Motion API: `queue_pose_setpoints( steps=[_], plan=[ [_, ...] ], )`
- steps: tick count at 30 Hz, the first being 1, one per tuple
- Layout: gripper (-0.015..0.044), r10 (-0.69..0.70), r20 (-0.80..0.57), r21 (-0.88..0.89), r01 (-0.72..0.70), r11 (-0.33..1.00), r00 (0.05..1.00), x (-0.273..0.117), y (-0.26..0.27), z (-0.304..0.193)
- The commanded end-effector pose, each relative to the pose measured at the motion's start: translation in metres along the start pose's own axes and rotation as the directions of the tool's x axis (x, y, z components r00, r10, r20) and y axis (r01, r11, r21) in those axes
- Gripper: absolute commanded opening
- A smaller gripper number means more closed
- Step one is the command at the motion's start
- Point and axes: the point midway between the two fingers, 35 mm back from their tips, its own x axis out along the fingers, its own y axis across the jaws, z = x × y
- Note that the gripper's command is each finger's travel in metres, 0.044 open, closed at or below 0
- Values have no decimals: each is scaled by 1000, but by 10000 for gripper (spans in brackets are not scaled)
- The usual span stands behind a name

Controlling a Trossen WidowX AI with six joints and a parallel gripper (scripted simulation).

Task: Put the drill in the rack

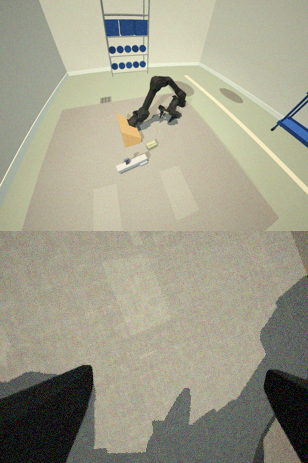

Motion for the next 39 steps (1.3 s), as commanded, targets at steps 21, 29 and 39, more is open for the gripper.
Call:
queue_pose_setpoints(
  steps=[21,29,39],
  plan=[
    [0,-188,2,-226,184,957,982,50,43,93],
    [0,-275,-115,-328,225,917,954,82,37,175],
    [0,-196,-304,-356,79,931,932,117,-10,280]
  ],
)
